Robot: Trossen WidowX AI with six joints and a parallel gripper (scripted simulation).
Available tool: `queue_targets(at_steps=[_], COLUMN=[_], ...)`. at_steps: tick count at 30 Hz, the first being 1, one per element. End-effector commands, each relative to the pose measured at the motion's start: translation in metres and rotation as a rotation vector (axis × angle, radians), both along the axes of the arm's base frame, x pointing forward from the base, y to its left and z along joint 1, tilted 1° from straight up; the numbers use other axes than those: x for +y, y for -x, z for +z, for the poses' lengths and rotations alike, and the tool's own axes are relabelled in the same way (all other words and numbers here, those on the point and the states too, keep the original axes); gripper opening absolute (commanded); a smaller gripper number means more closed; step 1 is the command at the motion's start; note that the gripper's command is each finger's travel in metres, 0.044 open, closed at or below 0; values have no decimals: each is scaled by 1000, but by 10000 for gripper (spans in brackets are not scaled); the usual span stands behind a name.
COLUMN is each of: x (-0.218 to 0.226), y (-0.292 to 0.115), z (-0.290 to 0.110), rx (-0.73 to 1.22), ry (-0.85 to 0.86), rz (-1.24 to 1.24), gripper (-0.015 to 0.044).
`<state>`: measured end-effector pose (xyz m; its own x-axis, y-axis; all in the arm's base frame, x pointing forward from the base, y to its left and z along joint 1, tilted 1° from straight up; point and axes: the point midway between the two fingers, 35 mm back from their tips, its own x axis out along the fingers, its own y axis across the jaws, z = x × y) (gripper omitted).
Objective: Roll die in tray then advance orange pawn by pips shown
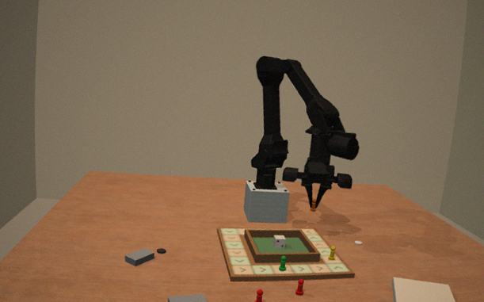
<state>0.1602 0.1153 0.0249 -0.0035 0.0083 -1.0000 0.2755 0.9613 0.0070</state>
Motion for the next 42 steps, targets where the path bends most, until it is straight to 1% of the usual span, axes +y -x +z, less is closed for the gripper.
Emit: queue_targets(at_steps=[1, 6, 9, 27, 42], x=[0, -5, -6, -53, -101], y=[2, 9, 10, -16, -26], z=[24, 57, 61, 38, 18], rx=[-4, -4, -4, -8, -9], ry=[-4, -4, -4, 1, 6], rz=[-6, -6, -6, -6, -6], gripper=[0, 0, 0, 0, 0])
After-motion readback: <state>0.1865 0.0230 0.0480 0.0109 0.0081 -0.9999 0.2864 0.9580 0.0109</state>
